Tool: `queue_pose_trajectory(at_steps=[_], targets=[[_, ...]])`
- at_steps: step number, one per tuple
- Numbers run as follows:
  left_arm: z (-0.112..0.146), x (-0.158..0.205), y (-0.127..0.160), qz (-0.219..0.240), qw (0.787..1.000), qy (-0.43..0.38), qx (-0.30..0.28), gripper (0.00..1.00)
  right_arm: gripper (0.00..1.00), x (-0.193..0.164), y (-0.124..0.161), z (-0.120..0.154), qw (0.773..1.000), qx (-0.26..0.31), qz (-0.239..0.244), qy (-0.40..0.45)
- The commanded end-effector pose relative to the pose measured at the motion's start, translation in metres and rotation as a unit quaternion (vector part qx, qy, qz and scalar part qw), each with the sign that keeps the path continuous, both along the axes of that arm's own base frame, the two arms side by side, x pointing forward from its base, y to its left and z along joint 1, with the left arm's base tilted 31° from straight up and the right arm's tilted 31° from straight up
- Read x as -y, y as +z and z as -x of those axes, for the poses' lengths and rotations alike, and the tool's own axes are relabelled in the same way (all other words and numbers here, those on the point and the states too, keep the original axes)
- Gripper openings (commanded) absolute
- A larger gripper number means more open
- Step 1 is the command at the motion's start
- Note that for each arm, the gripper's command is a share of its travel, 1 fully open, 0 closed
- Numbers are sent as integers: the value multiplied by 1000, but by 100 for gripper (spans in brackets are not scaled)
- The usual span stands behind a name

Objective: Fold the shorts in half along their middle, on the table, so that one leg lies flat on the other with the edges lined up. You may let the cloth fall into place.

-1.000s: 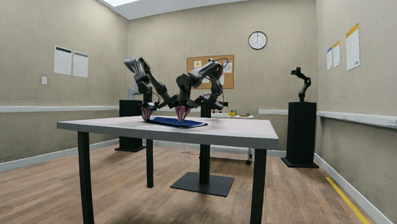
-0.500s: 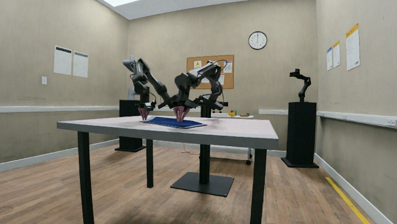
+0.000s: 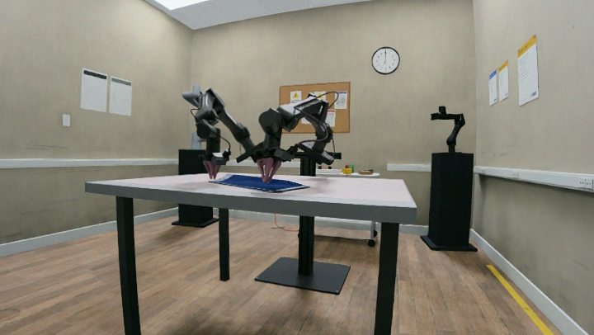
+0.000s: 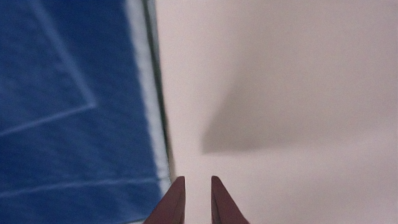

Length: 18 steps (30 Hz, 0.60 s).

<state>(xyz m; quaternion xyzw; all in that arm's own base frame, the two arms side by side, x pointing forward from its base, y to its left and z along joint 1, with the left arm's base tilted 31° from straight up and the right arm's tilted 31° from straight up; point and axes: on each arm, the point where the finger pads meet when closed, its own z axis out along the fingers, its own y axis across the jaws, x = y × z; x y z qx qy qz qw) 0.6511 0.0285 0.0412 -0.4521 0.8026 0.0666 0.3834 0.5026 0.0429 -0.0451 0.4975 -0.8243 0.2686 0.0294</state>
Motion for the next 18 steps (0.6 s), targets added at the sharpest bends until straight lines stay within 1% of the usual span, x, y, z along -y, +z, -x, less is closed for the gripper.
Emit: queue_pose_trajectory(at_steps=[1, 2, 3, 4, 5, 8, 10, 12, 13, 18], targets=[[-2, 24, 5, -3, 1000, -10, 1, 14, 14, 1, 4, -5, 1000, -4, -5, 1], [-3, 23, 5, -4, 1000, -9, 1, 14, 14, -16, 16, -9, 1000, 8, -8, 17], [-4, 24, 5, -4, 1000, -10, 1, 14, 14, -21, 9, -7, 1000, 1, -7, 22], [-4, 24, 5, -4, 1000, -10, 0, 14, 14, -21, 2, -6, 1000, -6, -5, 23], [-4, 25, 5, -4, 1000, -10, 0, 14, 14, -21, 4, -7, 1000, -5, -5, 23], [-5, 25, 4, -4, 1000, -10, -1, 14, 14, 0, 9, -15, 1000, -1, -6, 3], [-5, 26, 3, -4, 1000, -10, -3, 14, 14, -5, 15, -18, 1000, 4, -7, 8], [-6, 26, 3, -4, 1000, -10, -3, 14, 14, -17, 18, -18, 1000, 6, -8, 20], [-5, 26, 2, -4, 1000, -10, -5, 14, 24, -15, 14, -17, 1000, 3, -7, 18], [-5, 26, 1, -4, 1000, -11, -6, 14, 24, -10, 8, -15, 1000, -5, -5, 13]])
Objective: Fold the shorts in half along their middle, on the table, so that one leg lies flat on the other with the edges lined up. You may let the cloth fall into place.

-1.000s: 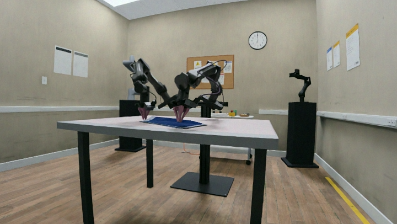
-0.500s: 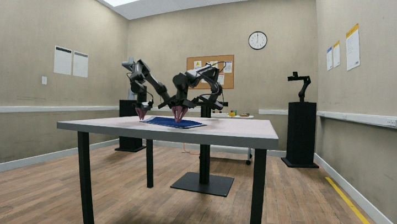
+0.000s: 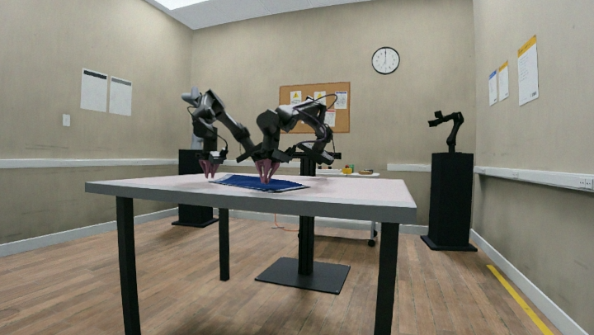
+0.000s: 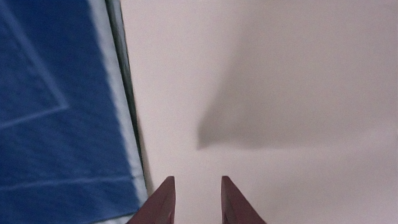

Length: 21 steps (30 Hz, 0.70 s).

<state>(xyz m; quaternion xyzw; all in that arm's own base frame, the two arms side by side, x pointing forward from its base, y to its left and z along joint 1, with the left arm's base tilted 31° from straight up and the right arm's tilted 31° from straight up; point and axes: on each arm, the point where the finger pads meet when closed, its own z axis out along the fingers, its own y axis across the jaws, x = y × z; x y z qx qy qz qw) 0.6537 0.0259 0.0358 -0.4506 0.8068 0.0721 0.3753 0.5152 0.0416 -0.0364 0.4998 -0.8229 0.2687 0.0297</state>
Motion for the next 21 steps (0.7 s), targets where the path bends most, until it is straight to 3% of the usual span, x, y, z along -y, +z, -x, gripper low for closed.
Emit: queue_pose_trajectory(at_steps=[1, 3, 4, 9, 10, 11, 18, 19, 21], targets=[[-2, 22, 6, -4, 1000, -9, 4, 14, 24, -9, 13, -7, 1000, 11, -9, 7], [-2, 24, 6, -4, 1000, -10, 4, 14, 24, -9, 15, -8, 1000, 13, -11, 6], [-2, 24, 6, -4, 1000, -10, 4, 14, 34, -7, 14, -8, 1000, 12, -10, 5], [-3, 24, 6, -4, 1000, -10, 4, 14, 34, -8, 7, -3, 1000, 3, -8, 8], [-3, 24, 6, -4, 1000, -10, 4, 14, 44, -7, 3, 0, 1000, 0, -7, 8], [-3, 24, 6, -4, 1000, -10, 4, 24, 44, -6, 2, 0, 1000, 0, -7, 7], [-3, 24, 6, -4, 1000, -11, 5, 24, 44, -6, 3, -2, 1000, 4, -8, 5], [-3, 24, 6, -4, 1000, -11, 4, 34, 54, -3, 0, -1, 1000, 1, -7, 4], [-3, 24, 6, -4, 1000, -11, 4, 34, 54, -4, 0, -1, 1000, 1, -7, 5]])
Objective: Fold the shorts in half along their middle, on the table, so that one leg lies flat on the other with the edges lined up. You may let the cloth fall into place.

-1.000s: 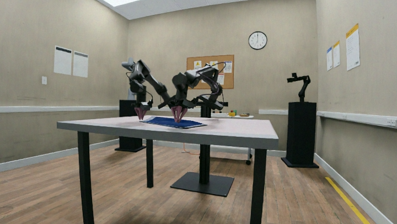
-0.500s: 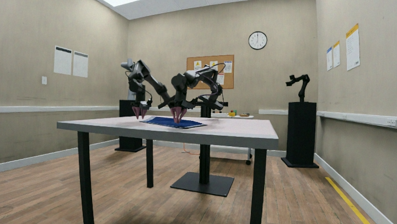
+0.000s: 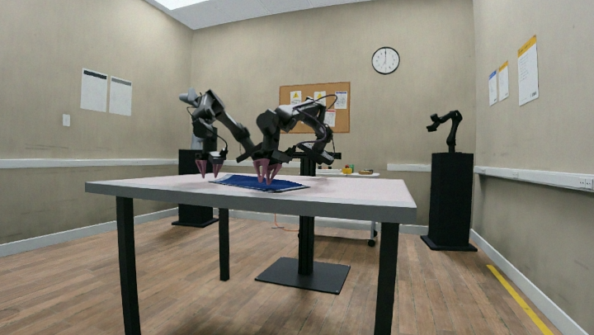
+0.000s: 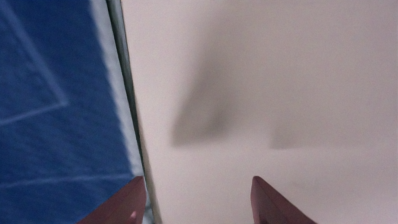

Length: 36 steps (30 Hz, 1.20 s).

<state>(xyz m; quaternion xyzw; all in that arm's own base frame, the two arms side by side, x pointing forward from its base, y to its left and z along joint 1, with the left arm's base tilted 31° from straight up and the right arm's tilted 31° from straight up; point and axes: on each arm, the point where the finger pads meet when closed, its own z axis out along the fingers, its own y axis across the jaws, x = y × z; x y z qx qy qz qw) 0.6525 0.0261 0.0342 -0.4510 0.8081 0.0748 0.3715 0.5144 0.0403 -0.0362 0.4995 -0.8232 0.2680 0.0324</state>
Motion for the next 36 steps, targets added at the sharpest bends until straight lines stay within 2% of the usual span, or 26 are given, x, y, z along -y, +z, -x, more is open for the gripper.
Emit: queue_pose_trajectory(at_steps=[1, 3, 4, 9, 10, 20, 21, 28, 31, 33, 34, 36], targets=[[-4, 24, 7, -4, 1000, -12, 9, 34, 54, -5, -1, -2, 1000, 3, -8, 6], [-4, 24, 7, -4, 1000, -12, 9, 34, 54, -7, -1, -2, 1000, 3, -8, 8], [-4, 24, 7, -4, 1000, -12, 9, 44, 54, -7, -1, -2, 1000, 3, -8, 8], [-4, 24, 7, -4, 1000, -12, 9, 44, 54, -7, -3, -2, 1000, 2, -8, 8], [-4, 24, 8, -4, 1000, -12, 9, 54, 54, -7, -3, -1, 1000, 1, -8, 8], [-3, 21, 5, -4, 1000, -10, 6, 54, 54, -6, -5, -1, 1000, -1, -7, 7], [-3, 21, 5, -4, 1000, -10, 6, 54, 54, -22, 19, 1, 1000, 20, -14, 16], [-3, 21, 5, -4, 1000, -10, 6, 54, 54, -32, 31, 19, 1000, 21, -9, 15], [-3, 20, 5, -4, 1000, -9, 5, 54, 54, -34, 35, 15, 999, 31, -13, 15], [-3, 20, 5, -4, 1000, -9, 5, 54, 54, -36, 36, 27, 1000, 22, -5, 15], [0, 21, 41, -1, 1000, -9, 25, 54, 54, -36, 36, 30, 1000, 18, -5, 15], [2, 21, 38, -1, 1000, -9, 26, 54, 54, -41, 41, 36, 1000, 19, -6, 16]])
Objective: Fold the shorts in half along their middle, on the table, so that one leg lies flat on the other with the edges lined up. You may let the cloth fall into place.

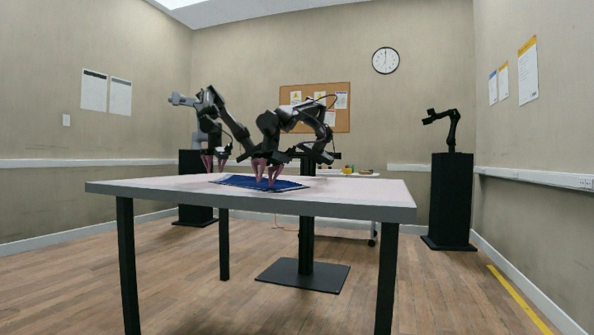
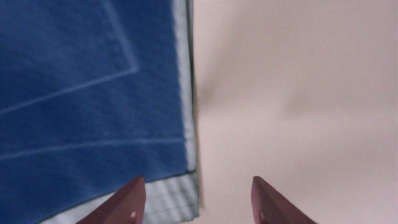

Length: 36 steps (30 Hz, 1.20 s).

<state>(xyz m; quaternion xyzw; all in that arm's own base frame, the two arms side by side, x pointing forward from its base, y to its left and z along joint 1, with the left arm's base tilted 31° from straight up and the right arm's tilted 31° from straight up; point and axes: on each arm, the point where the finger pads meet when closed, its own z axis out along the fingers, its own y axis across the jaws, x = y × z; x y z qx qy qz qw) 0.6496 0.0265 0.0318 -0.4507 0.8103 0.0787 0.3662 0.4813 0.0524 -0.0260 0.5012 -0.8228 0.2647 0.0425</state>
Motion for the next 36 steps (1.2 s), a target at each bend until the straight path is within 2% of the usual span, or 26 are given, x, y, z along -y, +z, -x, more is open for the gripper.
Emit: queue_pose_trajectory(at_steps=[1, 9, 12, 20, 24, 36], targets=[[2, 22, 42, -1, 999, -10, 33, 54, 54, -30, 31, 5, 999, 29, -10, 18], [20, 25, 54, -3, 999, -14, 33, 54, 54, -43, 43, 27, 999, 30, -9, 19], [23, 26, 55, -3, 999, -14, 32, 54, 54, -47, 47, 24, 999, 37, -15, 18], [44, 30, 68, -2, 999, -14, 35, 54, 54, -56, 54, 50, 999, 29, -11, 19], [54, 33, 75, 0, 999, -12, 39, 54, 54, -61, 62, 44, 999, 42, -16, 19], [82, 37, 91, 0, 999, -12, 37, 54, 54, -58, 51, 51, 999, 27, -10, 19]])
